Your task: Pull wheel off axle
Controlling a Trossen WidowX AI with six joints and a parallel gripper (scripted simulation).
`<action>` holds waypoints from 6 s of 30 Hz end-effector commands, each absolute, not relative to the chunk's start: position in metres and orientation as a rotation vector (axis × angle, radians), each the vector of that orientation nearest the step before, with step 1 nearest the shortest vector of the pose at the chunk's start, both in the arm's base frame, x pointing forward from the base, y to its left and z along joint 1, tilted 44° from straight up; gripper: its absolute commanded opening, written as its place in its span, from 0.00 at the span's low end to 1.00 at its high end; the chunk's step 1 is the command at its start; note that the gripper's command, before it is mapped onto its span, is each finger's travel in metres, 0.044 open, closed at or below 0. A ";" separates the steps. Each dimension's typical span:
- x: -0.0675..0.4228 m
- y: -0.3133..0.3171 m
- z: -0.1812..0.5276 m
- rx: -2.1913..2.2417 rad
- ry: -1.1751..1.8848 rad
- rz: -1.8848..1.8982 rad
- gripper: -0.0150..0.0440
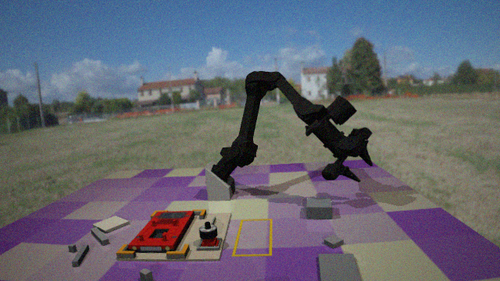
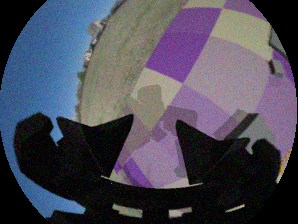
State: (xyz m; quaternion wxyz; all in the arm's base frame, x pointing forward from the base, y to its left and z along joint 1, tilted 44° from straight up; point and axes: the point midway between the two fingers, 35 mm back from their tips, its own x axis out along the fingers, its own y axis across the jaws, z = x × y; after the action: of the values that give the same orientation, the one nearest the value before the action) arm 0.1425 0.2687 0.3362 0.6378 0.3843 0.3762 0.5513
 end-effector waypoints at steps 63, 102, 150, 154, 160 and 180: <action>0.356 -0.023 0.046 1.852 1.631 -0.746 0.76; 0.358 -0.013 0.036 1.848 1.629 -0.745 0.25; 0.357 -0.024 0.047 1.850 1.630 -0.745 0.25; 0.356 -0.025 0.048 1.850 1.630 -0.745 0.25; 0.356 -0.027 0.050 1.850 1.631 -0.745 0.25; 0.355 -0.031 0.054 1.851 1.631 -0.745 0.25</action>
State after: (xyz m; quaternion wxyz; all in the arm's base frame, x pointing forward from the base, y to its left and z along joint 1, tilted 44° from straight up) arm 0.3554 -0.0294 0.0535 0.2759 0.6910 0.6079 -0.2772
